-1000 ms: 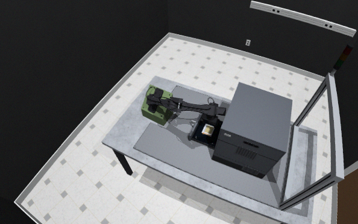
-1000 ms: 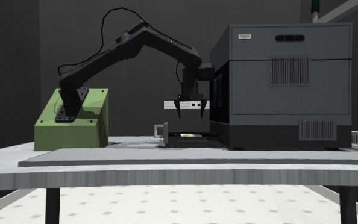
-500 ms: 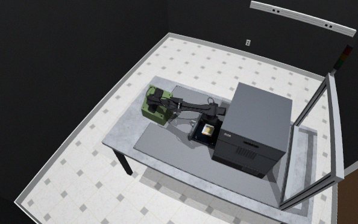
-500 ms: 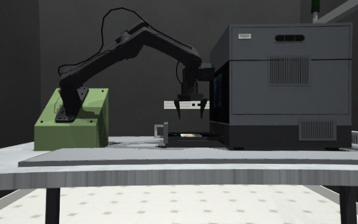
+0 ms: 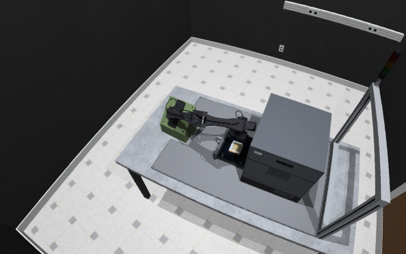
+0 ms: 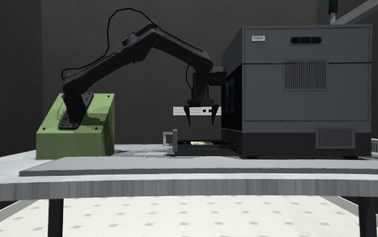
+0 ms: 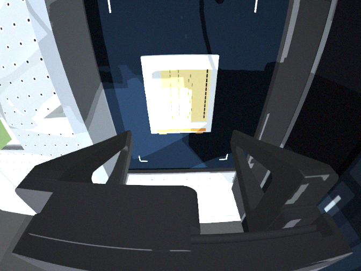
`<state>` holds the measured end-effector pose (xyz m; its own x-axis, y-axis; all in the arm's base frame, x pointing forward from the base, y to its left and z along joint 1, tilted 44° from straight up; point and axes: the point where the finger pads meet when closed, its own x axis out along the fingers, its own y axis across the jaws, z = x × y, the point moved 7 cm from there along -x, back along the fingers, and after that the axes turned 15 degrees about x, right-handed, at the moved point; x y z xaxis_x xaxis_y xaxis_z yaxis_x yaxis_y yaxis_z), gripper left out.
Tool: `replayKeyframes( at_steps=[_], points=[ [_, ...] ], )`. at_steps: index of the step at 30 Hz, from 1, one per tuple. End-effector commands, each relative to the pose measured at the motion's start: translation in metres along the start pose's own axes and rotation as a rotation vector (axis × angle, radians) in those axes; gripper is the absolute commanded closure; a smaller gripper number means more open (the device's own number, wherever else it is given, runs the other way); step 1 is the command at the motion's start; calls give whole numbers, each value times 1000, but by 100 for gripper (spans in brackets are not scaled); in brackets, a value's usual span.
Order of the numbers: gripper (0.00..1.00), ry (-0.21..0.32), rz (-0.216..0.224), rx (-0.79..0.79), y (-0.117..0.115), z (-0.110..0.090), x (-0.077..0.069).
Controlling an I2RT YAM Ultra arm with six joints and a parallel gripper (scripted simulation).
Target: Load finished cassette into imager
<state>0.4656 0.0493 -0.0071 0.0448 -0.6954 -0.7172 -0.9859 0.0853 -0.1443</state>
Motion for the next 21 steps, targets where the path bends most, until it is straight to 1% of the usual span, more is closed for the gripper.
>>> replayKeyframes(
  at_steps=[1,14,15,21],
  points=[
    [9,-38,-37,12,-6,2,-26],
    [9,-38,-37,12,-6,2,-26],
    [0,-32,-28,-11,5,3,-13],
    [0,-33,-28,4,12,1,-17]
  ],
)
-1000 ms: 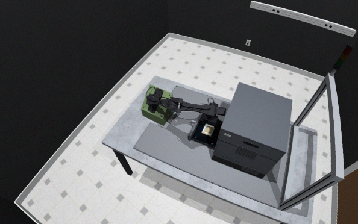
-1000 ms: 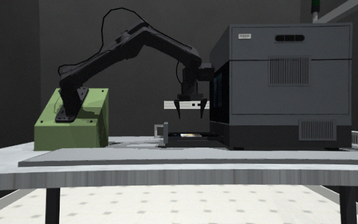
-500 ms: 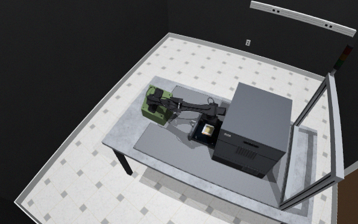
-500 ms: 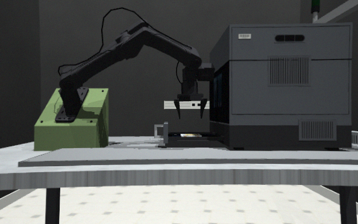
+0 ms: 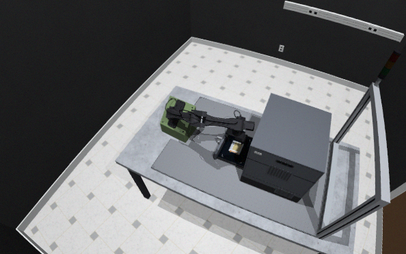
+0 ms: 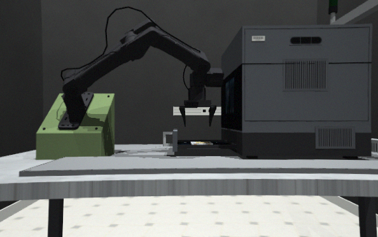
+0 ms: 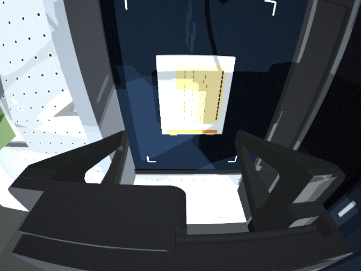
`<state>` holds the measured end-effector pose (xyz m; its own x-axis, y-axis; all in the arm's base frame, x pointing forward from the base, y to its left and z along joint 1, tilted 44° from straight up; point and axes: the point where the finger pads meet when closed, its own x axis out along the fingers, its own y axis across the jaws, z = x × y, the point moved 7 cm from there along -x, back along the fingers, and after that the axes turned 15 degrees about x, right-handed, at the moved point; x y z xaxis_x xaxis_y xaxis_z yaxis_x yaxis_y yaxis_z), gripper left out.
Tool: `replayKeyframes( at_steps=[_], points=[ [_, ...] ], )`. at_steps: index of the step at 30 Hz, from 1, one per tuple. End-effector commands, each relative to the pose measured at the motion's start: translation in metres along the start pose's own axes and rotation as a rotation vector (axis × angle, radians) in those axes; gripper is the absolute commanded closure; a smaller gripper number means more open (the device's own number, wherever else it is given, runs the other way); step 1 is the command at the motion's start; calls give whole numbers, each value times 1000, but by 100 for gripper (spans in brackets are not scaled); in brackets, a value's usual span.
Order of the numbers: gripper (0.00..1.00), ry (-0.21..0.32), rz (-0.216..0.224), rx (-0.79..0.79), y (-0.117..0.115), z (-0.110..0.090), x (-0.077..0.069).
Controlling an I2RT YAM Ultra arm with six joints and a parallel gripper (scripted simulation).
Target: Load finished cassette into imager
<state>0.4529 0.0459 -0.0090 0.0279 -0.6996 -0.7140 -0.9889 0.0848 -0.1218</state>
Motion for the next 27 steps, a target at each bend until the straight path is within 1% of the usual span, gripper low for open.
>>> replayKeyframes(
  at_steps=[1,27],
  points=[
    [0,-40,-44,20,1,4,-21],
    [0,-41,-43,20,25,-2,-36]
  ],
)
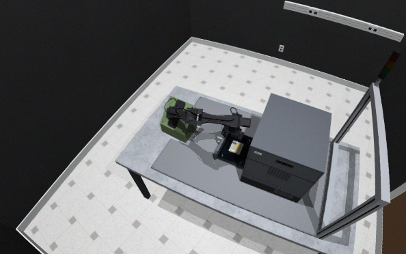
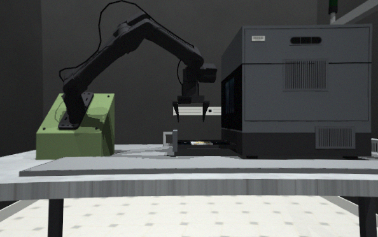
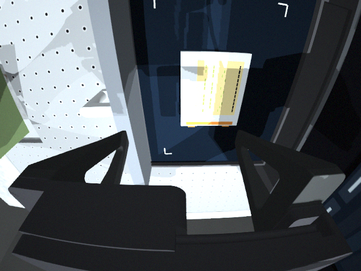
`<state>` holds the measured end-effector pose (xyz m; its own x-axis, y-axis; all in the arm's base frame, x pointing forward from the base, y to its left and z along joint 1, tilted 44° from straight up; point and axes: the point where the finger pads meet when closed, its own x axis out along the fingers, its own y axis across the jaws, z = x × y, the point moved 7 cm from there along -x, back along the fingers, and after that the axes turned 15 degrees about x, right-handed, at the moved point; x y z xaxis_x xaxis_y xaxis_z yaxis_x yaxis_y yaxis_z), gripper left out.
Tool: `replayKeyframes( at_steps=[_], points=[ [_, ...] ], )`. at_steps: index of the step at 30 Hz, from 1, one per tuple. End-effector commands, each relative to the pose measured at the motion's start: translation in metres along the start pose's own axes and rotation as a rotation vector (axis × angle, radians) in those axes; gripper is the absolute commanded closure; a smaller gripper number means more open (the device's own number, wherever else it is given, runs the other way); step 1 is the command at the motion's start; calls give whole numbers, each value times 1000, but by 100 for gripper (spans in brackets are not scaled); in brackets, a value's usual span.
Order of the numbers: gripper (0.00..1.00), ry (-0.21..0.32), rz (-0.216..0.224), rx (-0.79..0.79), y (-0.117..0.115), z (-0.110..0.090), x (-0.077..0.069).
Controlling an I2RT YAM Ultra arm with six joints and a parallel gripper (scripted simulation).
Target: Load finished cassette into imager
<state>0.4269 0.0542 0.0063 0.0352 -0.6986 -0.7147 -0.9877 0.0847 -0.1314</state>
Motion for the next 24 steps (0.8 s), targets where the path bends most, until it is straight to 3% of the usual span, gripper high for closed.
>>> replayKeyframes(
  at_steps=[1,18,24],
  points=[
    [0,-39,-37,14,2,6,-19],
    [0,-42,-41,19,15,0,-32],
    [0,-30,-22,0,28,-2,-33]
  ],
)
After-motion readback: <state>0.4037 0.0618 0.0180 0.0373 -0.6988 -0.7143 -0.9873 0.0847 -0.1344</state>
